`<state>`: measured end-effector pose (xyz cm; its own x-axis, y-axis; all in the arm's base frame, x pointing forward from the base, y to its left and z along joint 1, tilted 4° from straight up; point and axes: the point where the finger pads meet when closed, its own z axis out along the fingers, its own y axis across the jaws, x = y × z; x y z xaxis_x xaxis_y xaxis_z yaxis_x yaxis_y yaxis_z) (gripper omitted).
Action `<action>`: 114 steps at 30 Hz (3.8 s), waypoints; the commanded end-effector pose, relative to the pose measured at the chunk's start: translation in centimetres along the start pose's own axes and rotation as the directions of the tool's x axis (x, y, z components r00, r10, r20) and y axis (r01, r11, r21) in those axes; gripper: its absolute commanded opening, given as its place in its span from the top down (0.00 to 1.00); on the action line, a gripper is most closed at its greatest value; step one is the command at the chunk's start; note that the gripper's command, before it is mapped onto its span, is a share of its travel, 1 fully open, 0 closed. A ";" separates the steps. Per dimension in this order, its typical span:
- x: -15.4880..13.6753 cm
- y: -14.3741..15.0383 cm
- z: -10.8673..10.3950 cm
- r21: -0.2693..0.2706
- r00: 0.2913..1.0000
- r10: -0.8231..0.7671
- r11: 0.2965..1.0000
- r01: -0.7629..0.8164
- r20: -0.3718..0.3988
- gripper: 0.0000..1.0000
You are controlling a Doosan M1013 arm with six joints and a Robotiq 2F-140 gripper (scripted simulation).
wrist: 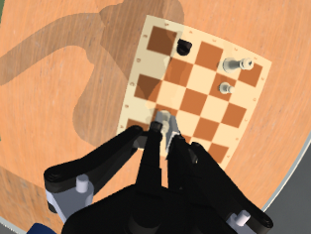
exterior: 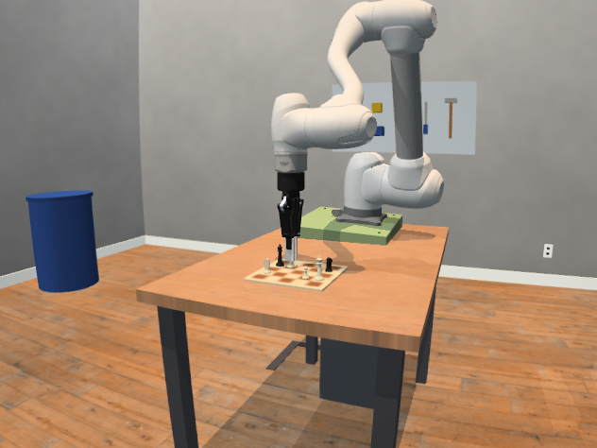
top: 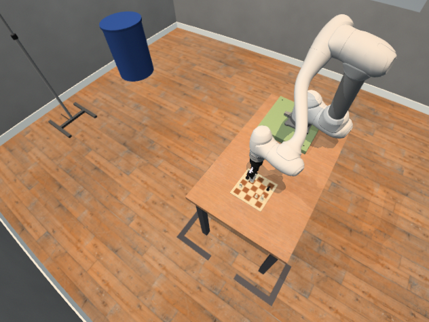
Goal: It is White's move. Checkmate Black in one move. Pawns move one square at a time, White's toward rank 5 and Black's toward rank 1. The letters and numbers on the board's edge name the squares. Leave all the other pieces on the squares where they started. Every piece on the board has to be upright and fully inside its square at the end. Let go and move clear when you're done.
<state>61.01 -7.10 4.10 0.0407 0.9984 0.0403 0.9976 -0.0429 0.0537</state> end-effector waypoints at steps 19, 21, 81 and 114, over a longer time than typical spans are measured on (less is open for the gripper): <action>0.0 0.0 0.0 0.000 1.000 0.000 1.000 0.000 0.000 1.00; 0.0 0.0 0.0 0.000 1.000 0.000 1.000 0.000 0.000 1.00; 0.0 0.0 -8.1 0.000 1.000 0.000 1.000 0.000 0.000 0.75; 0.0 0.0 -9.1 0.000 1.000 0.000 1.000 0.000 0.000 0.00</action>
<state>60.51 -7.44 13.11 0.0407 0.9984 0.0403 0.9976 -0.0429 0.0537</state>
